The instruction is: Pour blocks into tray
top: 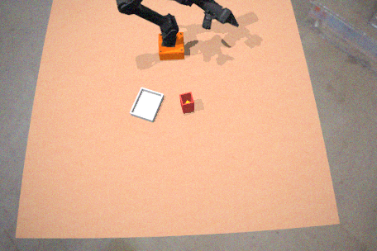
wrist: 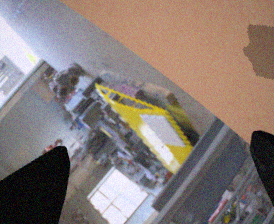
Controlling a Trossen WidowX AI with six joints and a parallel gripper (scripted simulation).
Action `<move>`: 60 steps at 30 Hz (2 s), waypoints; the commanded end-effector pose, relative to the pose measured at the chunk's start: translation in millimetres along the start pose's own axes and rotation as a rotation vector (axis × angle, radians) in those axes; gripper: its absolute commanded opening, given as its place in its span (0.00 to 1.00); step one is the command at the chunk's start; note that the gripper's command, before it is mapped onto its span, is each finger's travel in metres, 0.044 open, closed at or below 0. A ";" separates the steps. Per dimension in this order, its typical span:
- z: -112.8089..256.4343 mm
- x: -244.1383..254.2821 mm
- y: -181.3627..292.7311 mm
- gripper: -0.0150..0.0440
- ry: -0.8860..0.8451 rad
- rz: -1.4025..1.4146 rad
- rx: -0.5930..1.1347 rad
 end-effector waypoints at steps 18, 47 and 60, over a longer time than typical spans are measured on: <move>-23.5 36.3 -59.7 1.00 -0.056 0.481 -0.222; -7.1 69.6 -177.9 1.00 0.173 1.293 -0.654; 20.0 67.3 -224.8 1.00 0.434 1.622 -0.808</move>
Point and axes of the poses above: the point midway between the two fingers, 35 mm back from their tips, its own z axis back along the fingers, its own x axis across the jaws, y = z × x, the point moved 10 cm from there along z, back along the fingers, and after that the axes turned 7 degrees about z, right-handed, at the moved point
